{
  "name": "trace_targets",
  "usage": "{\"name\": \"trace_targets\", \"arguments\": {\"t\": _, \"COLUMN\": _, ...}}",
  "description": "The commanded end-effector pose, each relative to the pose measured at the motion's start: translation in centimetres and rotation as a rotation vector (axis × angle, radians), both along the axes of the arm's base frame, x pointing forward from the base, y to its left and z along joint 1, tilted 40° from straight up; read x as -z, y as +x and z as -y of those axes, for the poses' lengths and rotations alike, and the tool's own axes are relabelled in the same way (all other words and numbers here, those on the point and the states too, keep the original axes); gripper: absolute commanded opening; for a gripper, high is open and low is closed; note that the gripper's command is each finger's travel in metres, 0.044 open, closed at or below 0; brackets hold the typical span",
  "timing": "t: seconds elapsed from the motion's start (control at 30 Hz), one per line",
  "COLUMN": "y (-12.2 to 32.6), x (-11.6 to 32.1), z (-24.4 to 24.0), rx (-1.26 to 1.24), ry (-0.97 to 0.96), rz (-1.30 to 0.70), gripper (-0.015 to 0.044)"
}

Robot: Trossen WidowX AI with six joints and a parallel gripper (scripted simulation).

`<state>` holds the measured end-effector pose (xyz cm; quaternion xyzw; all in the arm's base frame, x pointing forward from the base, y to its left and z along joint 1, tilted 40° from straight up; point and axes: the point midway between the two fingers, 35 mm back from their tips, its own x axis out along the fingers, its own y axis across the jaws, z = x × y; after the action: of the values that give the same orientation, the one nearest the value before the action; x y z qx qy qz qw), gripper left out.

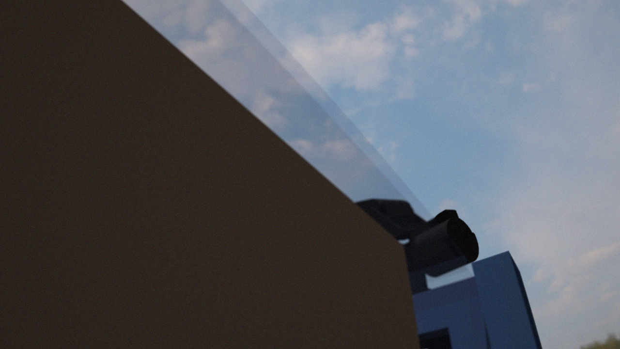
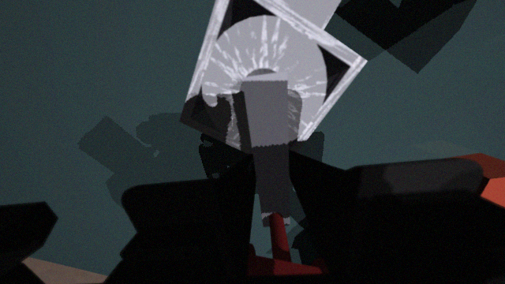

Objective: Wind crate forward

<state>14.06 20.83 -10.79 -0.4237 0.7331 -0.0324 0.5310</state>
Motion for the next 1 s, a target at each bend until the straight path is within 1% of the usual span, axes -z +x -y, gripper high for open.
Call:
{"name": "trace_targets", "arguments": {"t": 0.0, "y": -0.08, "x": 0.38, "z": 0.17, "rx": 0.007, "ry": -0.001, "rz": -0.001, "gripper": 0.0}}
{"name": "trace_targets", "arguments": {"t": 0.37, "y": 0.03, "x": 0.29, "z": 0.28, "rx": -0.023, "ry": -0.001, "rz": -0.025, "gripper": 0.0}}
{"name": "trace_targets", "arguments": {"t": 0.97, "y": -0.21, "x": 0.48, "z": 0.01, "rx": 0.045, "ry": 0.0, "rz": 0.029, "gripper": 0.0}}
